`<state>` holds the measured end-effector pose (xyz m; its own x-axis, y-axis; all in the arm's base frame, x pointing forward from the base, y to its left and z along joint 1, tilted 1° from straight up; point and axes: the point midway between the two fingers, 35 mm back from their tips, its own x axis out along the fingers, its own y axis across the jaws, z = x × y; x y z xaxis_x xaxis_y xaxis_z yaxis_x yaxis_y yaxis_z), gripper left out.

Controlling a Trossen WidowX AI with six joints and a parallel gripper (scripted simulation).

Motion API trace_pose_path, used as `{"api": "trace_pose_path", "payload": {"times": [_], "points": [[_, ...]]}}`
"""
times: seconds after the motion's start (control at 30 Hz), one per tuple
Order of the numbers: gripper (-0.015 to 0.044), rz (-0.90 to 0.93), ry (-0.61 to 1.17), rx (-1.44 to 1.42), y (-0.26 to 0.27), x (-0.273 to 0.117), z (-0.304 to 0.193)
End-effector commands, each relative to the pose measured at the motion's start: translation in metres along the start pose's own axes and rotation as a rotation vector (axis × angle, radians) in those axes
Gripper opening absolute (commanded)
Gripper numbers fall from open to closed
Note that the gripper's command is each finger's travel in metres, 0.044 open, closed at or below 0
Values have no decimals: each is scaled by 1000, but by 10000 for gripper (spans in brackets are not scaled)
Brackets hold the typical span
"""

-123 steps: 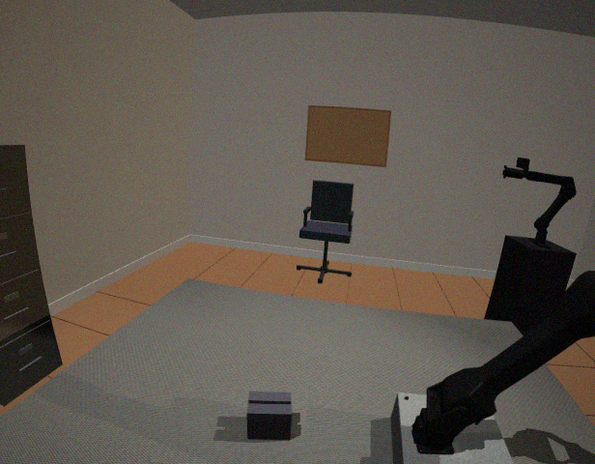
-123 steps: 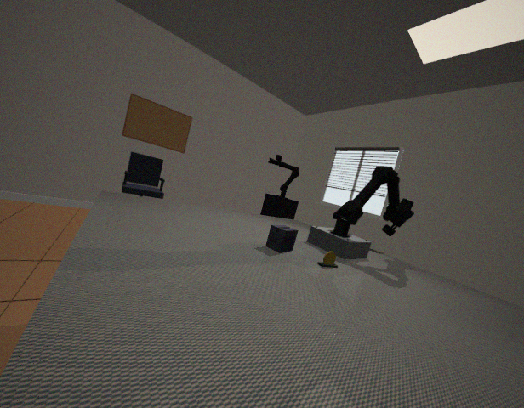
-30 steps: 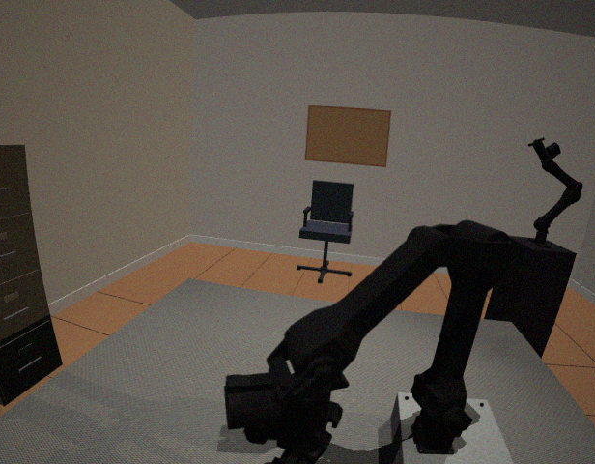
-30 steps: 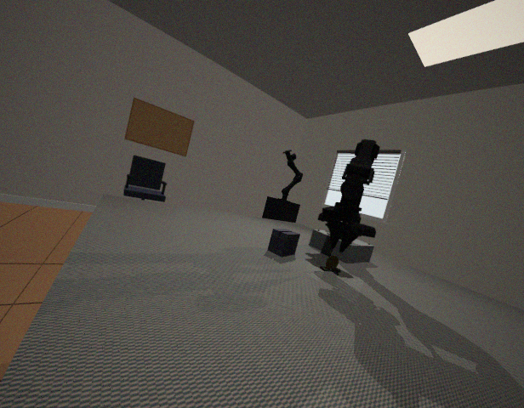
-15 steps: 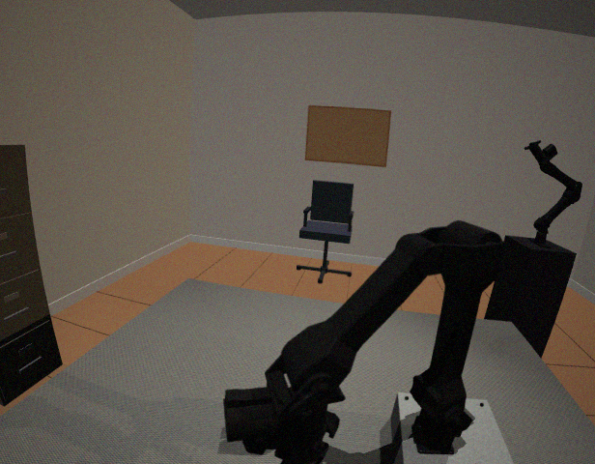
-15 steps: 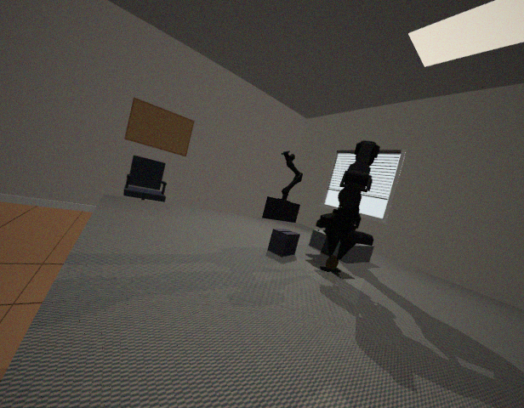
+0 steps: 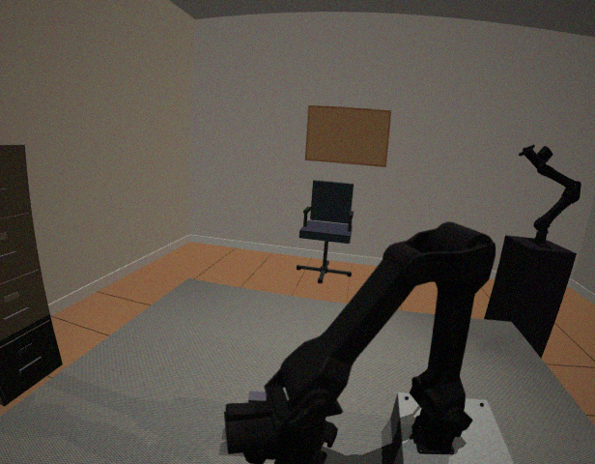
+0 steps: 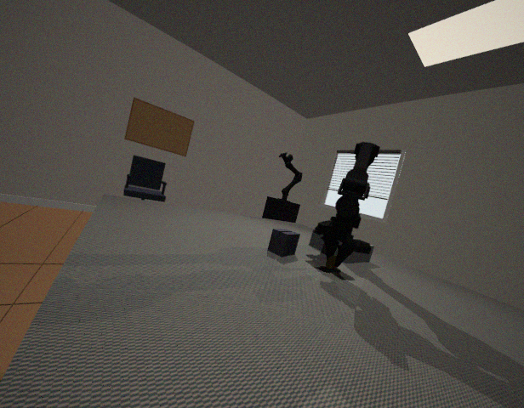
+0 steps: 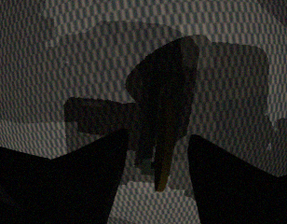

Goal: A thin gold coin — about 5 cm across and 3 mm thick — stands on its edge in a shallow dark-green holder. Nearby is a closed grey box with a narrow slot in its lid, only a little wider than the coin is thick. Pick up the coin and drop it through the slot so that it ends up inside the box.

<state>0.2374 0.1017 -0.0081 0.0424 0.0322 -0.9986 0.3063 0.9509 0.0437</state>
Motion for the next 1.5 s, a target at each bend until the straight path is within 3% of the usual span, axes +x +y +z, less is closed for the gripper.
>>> {"api": "trace_pose_path", "payload": {"times": [0.0,0.13,0.33,0.7,1.47], "points": [[161,-5,0,1,-2,7,-1],[161,-5,0,1,-2,11,-1],[3,-5,0,1,-2,11,-1],[0,-5,0,1,-2,10,-1],[0,-5,-1,-2,2,-45,3]]}}
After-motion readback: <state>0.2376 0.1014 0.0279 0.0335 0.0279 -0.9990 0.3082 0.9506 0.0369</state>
